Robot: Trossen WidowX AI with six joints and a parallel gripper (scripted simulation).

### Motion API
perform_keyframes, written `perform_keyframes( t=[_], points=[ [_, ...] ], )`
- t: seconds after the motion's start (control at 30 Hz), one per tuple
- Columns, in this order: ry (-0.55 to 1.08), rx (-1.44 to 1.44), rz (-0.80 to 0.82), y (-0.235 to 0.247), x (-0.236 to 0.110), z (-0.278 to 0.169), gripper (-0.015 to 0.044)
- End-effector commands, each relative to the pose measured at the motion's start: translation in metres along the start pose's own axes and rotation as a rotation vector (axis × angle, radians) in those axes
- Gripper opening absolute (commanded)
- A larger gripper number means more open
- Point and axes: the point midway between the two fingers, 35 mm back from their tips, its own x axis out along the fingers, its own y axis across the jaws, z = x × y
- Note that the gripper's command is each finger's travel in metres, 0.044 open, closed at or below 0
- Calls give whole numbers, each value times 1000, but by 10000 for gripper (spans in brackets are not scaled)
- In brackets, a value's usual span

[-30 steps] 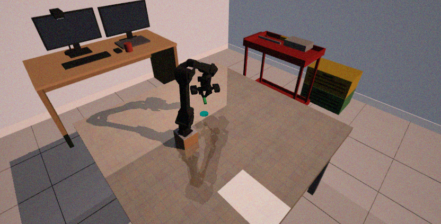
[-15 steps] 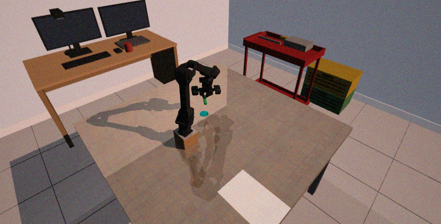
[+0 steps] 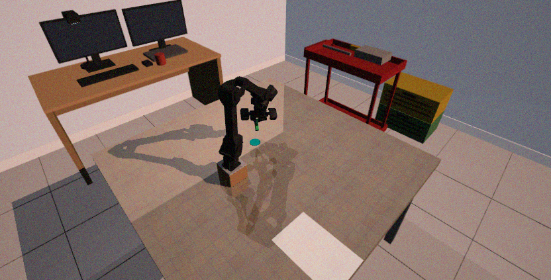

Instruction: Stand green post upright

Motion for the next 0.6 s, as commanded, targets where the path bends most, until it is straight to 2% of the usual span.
perform_keyframes(
  t=[0.0,0.57],
  points=[
    [-23,14,9,0,2,-1,22],
    [-147,32,24,-6,5,-1,22]
  ],
)
